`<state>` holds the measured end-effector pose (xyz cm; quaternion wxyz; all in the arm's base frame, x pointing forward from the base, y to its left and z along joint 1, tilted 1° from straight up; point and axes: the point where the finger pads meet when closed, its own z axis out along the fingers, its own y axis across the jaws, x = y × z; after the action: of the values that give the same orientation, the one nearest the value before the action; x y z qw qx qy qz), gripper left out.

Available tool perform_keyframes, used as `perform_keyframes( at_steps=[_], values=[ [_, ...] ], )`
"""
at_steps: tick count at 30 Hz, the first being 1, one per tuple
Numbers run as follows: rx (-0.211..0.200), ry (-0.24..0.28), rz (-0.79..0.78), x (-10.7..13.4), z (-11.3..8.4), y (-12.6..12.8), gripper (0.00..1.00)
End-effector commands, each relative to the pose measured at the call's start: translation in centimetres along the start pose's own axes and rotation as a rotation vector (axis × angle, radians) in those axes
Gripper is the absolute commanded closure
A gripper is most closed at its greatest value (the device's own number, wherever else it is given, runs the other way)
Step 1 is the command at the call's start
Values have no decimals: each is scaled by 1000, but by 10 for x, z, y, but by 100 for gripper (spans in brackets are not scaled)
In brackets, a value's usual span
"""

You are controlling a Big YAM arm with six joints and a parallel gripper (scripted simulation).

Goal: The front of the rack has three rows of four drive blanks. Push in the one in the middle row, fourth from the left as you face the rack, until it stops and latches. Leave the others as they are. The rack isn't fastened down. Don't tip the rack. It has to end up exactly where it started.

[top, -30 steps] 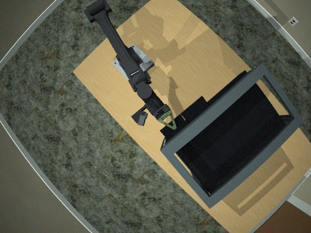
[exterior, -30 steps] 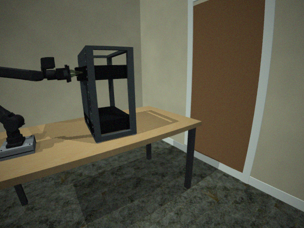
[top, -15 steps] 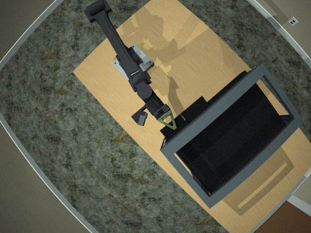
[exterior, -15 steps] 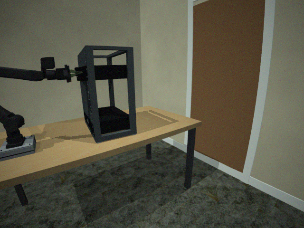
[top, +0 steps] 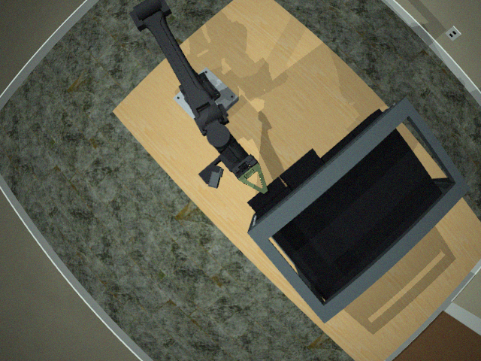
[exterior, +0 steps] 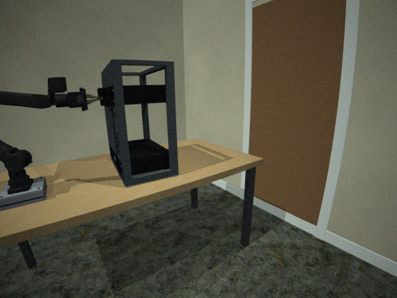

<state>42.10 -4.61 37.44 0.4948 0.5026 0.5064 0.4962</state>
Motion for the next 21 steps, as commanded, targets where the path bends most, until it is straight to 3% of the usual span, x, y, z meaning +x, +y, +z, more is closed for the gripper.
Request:
perform_keyframes(
  at_steps=[1,5,9,14,15,21],
  values=[
    [-5,-15,-2,-5,-29,2,100],
    [-4,-15,-3,-4,-57,-1,100],
    [-4,-15,-3,-4,-72,-2,100],
    [-4,-15,-3,-4,-75,-3,100],
    [15,-9,2,-3,-70,-9,100],
    [-2,-15,-3,-4,-77,-3,100]
  ],
)
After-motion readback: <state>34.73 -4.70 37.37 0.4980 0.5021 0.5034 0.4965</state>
